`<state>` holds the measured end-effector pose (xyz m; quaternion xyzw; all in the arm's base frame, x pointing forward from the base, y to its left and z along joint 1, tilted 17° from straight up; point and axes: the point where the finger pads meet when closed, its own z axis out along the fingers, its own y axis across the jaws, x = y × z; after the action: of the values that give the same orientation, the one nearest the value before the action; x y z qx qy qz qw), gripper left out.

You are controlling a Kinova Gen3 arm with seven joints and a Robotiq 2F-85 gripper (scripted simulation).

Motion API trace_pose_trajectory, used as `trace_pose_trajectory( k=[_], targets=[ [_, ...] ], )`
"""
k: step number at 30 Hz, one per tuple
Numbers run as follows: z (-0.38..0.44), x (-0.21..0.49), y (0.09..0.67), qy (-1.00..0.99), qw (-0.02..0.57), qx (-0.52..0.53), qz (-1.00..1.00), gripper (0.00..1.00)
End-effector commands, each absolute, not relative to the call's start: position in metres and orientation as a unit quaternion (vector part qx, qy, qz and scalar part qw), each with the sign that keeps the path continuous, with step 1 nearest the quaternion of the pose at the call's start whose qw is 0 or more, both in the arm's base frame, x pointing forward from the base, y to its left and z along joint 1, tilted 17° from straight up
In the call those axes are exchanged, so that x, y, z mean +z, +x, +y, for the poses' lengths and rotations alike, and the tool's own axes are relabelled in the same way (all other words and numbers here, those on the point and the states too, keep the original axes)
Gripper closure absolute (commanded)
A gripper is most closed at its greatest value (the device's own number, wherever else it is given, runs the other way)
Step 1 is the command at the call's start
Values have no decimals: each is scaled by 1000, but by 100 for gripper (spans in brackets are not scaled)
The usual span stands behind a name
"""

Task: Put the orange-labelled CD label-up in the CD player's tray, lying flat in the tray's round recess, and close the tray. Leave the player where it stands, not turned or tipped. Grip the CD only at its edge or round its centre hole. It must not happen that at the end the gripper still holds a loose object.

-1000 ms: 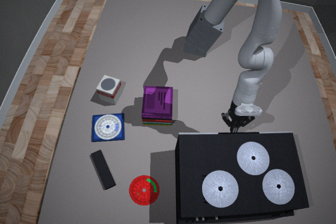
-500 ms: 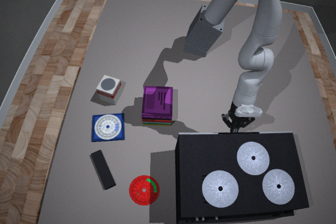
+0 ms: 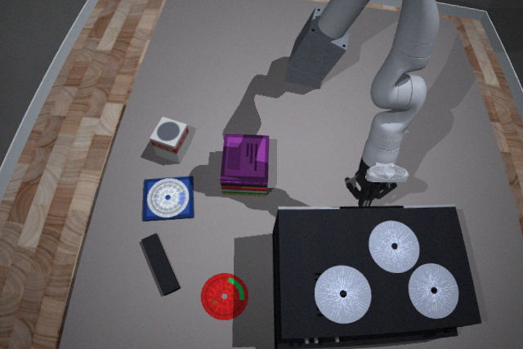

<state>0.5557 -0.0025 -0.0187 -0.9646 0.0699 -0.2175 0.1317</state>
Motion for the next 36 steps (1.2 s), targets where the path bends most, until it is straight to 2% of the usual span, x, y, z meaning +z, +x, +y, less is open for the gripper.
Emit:
trace_pose_trajectory(
  k=[1, 36],
  targets=[
    [-3, -17, 557, -964, 131, -219, 70, 90],
    [-3, -17, 561, -964, 131, -219, 70, 90]
  ],
)
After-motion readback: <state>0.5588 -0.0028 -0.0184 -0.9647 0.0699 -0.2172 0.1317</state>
